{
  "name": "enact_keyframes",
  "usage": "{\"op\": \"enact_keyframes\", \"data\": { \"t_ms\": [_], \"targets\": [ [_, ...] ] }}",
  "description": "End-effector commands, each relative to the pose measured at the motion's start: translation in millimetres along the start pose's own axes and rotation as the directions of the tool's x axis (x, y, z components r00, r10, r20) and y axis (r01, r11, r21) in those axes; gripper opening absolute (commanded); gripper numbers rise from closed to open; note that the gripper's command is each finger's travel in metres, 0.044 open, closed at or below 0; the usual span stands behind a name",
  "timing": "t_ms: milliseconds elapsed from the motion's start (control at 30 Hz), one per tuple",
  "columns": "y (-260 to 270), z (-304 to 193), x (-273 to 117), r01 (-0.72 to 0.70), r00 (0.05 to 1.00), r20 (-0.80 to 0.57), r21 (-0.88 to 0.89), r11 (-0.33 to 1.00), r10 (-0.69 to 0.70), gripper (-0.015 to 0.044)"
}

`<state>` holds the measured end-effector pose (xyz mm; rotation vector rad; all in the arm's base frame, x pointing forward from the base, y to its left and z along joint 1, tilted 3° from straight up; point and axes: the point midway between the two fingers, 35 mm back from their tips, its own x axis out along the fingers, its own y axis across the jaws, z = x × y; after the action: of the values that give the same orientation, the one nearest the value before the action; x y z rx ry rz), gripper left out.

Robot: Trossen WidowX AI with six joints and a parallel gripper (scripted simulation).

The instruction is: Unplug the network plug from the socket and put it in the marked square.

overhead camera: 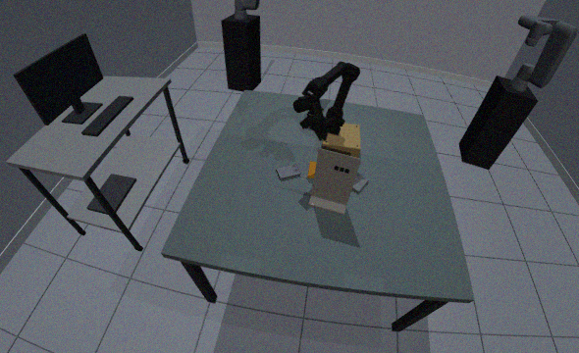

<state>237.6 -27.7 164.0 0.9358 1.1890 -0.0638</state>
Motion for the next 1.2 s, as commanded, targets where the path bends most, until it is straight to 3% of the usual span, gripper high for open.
{"op": "enact_keyframes", "data": {
  "t_ms": [0, 233, 600, 1167],
  "targets": [
    [8, -1, -12, -0.005, 1.0, 0.002, -0.006, 1.0, 0.005, 0.0156],
    [19, -5, -28, -0.006, 1.0, 0.002, -0.006, 1.0, 0.006, 0.0156],
    [19, -5, -28, -0.006, 1.0, 0.002, -0.006, 1.0, 0.006, 0.044],
    [19, -5, -28, -0.006, 1.0, 0.002, -0.006, 1.0, 0.006, 0.044]
  ]
}}
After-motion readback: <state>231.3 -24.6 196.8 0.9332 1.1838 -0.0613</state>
